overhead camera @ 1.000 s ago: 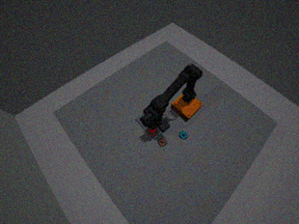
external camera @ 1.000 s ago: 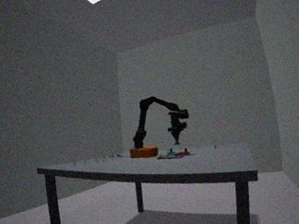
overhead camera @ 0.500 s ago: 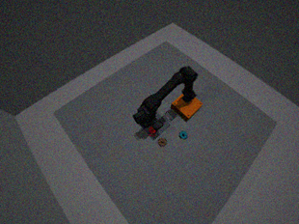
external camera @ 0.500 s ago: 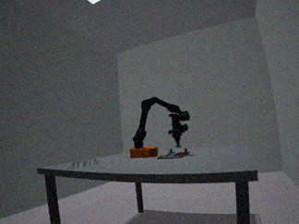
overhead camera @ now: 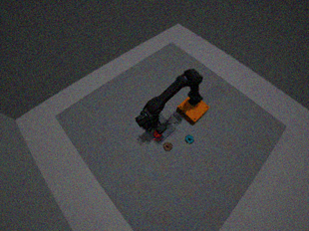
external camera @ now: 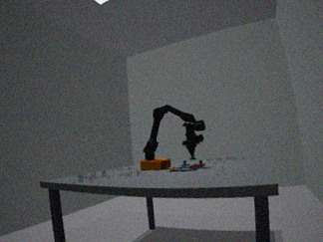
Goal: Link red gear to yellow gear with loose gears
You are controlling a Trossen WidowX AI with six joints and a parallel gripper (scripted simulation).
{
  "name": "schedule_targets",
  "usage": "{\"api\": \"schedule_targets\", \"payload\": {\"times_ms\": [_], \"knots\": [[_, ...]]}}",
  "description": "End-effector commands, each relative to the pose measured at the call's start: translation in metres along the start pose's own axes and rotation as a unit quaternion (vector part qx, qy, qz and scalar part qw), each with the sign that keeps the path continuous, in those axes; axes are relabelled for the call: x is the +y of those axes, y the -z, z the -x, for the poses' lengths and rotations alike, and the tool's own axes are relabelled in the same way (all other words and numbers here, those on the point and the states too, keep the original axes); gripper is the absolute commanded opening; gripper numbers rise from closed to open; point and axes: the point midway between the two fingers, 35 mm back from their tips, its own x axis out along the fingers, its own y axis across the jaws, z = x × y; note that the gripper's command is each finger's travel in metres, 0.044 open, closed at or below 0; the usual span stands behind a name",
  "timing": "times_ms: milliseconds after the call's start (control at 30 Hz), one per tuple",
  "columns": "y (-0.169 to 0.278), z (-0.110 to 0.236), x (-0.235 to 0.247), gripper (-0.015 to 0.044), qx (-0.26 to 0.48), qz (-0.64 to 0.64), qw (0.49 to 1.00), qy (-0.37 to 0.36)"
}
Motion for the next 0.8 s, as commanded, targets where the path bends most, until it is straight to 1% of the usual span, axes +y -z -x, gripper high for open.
{"api": "schedule_targets", "payload": {"times_ms": [0, 367, 767], "knots": [[0.000, 0.000, 0.001, 0.0000, 0.001, 0.002, 1.000, -0.003], [0.000, -0.001, 0.001, 0.0000, 0.001, 0.011, 1.000, -0.003], [0.001, -0.018, 0.000, 0.0000, 0.001, 0.112, 0.994, -0.003]]}}
